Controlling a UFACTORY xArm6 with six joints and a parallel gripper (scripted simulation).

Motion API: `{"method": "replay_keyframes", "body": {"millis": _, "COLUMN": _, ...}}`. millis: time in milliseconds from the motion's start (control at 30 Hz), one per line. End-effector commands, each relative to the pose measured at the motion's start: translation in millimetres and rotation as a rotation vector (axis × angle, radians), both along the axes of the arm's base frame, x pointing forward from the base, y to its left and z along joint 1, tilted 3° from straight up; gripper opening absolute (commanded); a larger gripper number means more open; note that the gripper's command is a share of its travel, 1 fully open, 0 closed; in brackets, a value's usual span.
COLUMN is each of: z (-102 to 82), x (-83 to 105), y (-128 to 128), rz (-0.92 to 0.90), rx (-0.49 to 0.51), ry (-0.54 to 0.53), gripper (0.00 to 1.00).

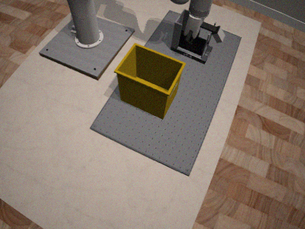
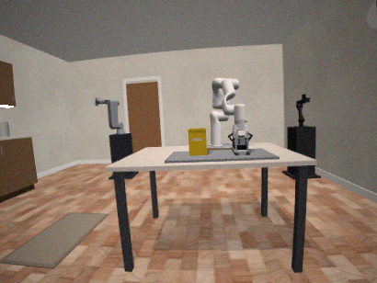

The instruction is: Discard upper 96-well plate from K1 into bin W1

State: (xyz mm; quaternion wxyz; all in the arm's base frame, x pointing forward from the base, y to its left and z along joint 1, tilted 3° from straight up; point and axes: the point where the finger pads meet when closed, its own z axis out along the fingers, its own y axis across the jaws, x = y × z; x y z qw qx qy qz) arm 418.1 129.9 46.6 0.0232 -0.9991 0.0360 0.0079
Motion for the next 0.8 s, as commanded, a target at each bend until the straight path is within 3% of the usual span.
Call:
{"method": "replay_keyframes", "body": {"millis": 0, "z": 1.3, "x": 1.4, "y": 0.4, "rz": 0.0, "rx": 0.001, "ry": -0.004, "gripper": 1.0}}
{"method": "replay_keyframes", "body": {"millis": 200, "z": 1.4, "x": 1.5, "y": 0.4, "rz": 0.0, "rx": 0.001, "ry": -0.004, "gripper": 1.0}}
{"method": "replay_keyframes", "body": {"millis": 233, "z": 2.0, "x": 1.4, "y": 0.3, "rz": 0.0, "rx": 0.001, "ry": -0.004, "gripper": 0.0}}
{"method": "replay_keyframes", "body": {"millis": 767, "z": 1.9, "x": 1.4, "y": 0.3, "rz": 0.0, "rx": 0.001, "ry": -0.004, "gripper": 0.0}}
